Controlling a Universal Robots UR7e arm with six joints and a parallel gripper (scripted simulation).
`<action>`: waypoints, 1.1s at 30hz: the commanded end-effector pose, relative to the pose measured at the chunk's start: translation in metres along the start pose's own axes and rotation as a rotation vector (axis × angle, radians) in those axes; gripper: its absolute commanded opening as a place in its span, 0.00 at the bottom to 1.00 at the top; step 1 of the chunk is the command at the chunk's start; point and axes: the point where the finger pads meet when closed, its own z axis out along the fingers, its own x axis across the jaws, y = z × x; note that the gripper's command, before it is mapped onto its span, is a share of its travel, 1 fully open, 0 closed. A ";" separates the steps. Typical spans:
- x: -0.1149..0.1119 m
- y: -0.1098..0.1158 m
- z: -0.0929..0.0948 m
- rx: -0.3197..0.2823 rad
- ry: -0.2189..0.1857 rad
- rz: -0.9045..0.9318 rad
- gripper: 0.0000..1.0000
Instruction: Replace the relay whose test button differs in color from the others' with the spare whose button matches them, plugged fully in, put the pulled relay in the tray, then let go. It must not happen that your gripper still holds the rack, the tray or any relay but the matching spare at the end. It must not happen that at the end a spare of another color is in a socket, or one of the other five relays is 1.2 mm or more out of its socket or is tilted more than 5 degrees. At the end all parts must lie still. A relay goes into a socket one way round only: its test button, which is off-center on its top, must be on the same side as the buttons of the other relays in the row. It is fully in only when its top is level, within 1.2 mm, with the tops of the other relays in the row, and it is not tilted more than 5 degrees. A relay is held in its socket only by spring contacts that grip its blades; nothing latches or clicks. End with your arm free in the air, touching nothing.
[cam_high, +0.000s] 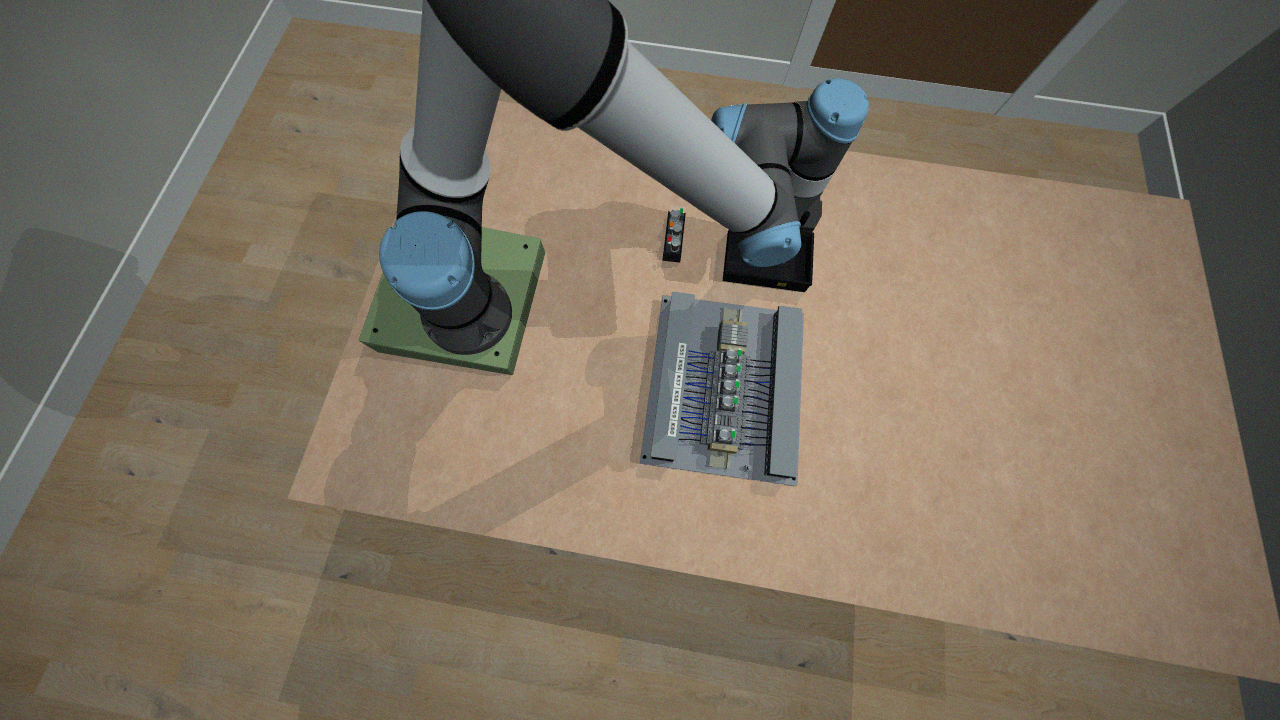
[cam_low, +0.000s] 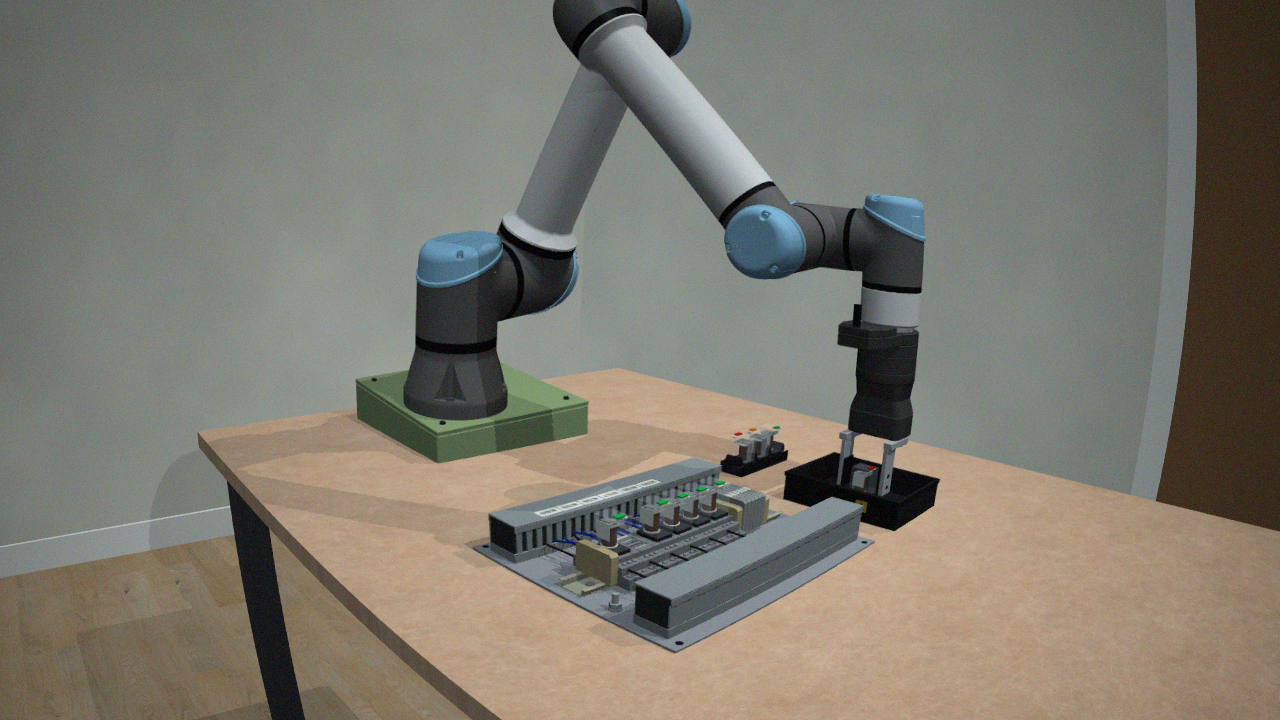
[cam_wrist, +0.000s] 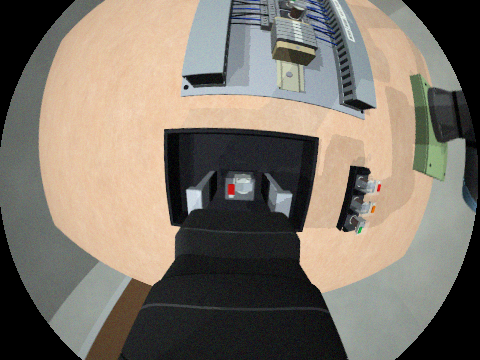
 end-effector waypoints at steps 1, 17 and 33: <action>0.000 0.000 -0.001 0.000 -0.002 0.000 1.00; 0.000 0.000 -0.005 0.000 -0.002 0.000 1.00; 0.000 0.000 -0.009 0.000 -0.002 0.000 1.00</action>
